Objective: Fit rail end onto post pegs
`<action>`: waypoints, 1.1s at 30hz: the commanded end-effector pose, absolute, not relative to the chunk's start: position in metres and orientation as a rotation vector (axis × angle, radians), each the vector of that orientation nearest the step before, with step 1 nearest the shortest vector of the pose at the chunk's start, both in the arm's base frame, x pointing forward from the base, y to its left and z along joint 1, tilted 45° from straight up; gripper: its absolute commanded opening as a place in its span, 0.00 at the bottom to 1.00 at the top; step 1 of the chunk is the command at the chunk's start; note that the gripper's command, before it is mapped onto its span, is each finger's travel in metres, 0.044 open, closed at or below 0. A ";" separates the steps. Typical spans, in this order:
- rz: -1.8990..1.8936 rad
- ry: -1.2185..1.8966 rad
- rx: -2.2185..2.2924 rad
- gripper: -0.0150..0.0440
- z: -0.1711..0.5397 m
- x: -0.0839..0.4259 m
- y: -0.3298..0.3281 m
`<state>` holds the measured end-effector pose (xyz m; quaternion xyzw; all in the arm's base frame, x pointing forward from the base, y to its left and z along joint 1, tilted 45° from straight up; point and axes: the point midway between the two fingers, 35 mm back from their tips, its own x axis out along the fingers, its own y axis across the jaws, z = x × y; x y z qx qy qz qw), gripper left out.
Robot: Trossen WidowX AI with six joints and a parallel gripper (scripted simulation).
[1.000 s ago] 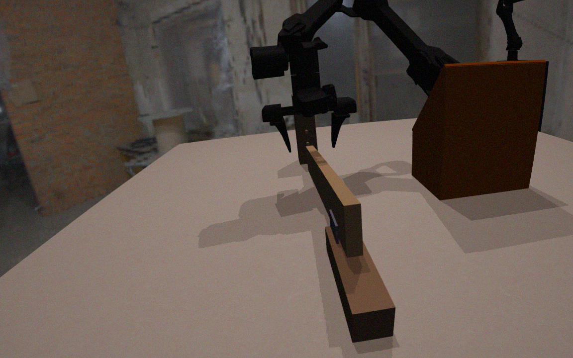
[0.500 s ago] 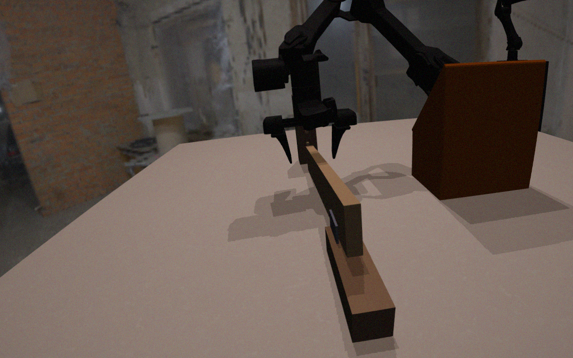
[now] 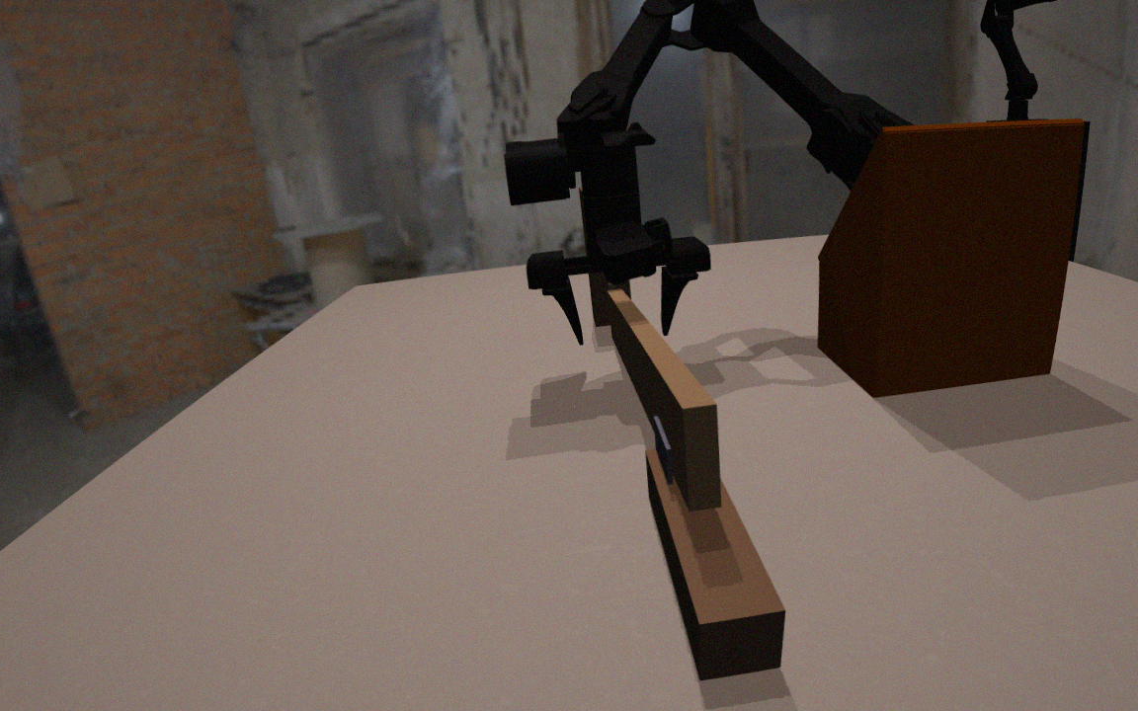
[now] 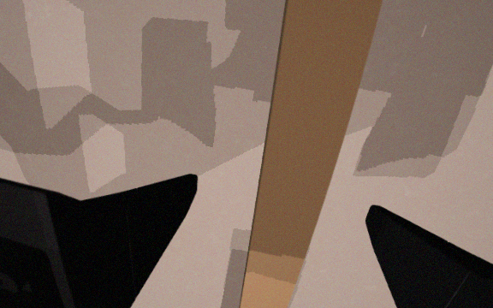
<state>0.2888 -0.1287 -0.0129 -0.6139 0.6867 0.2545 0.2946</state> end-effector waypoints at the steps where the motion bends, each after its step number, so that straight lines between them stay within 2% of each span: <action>1: 0.690 1.842 -1.638 1.00 -0.019 0.285 -0.133; 2: 0.690 1.842 -1.638 1.00 -0.019 0.285 -0.133; 16: 0.690 1.842 -1.638 0.38 -0.019 0.285 -0.133; 23: 0.690 1.842 -1.638 0.30 -0.019 0.285 -0.133; 24: 0.690 1.842 -1.638 0.25 -0.019 0.285 -0.133; 33: 0.690 1.842 -1.638 0.25 -0.019 0.285 -0.133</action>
